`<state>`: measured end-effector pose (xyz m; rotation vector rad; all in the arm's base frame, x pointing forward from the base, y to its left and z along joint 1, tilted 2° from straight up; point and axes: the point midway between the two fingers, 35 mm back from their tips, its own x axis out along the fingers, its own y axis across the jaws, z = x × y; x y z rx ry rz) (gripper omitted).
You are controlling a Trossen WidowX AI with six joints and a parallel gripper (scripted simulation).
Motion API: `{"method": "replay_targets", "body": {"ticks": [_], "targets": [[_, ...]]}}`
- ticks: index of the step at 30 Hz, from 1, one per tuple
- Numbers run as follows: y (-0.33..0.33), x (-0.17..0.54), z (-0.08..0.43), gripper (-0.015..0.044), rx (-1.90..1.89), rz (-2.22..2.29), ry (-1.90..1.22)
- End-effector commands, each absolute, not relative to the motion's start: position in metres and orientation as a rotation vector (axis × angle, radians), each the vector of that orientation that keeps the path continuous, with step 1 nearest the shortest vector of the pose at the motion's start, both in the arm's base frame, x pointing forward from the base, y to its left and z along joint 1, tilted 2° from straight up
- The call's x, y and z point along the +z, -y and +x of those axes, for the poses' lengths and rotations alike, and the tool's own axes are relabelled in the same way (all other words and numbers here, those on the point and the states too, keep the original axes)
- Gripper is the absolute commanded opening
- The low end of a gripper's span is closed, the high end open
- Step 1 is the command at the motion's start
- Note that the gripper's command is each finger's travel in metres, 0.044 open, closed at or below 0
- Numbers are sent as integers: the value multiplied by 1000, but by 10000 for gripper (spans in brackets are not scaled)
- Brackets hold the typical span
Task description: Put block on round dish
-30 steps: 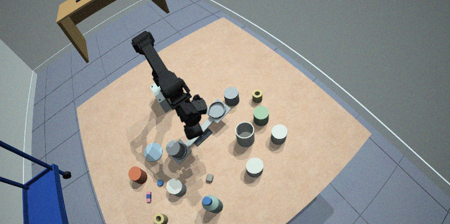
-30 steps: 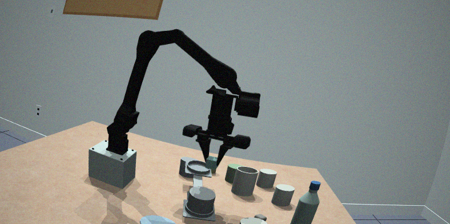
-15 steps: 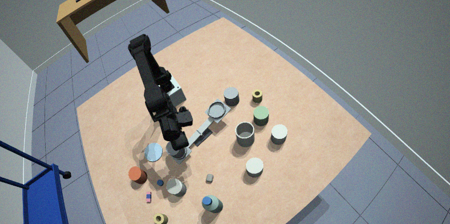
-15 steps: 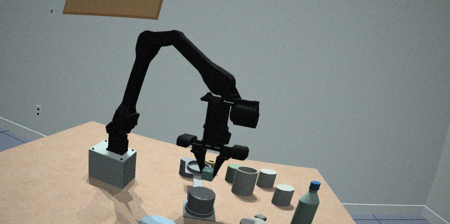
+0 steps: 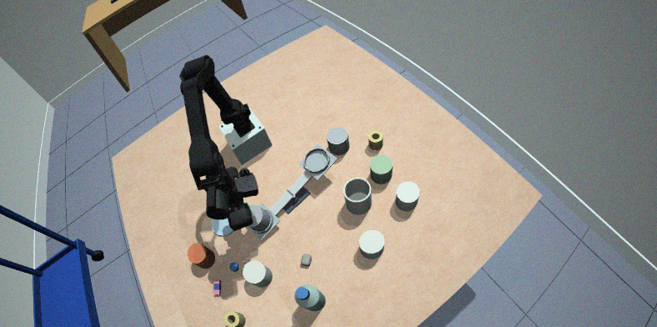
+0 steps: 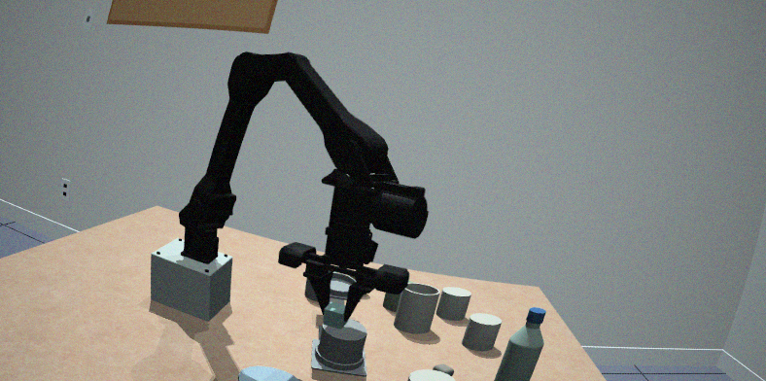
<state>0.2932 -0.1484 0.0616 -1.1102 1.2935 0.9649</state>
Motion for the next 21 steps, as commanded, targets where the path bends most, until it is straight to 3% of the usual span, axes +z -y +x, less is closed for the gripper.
{"method": "replay_targets", "body": {"ticks": [1, 21], "targets": [[161, 56, 287, 0, 975, -1108, -1292], [239, 31, 227, 0, 1000, -1113, -1305]]}}
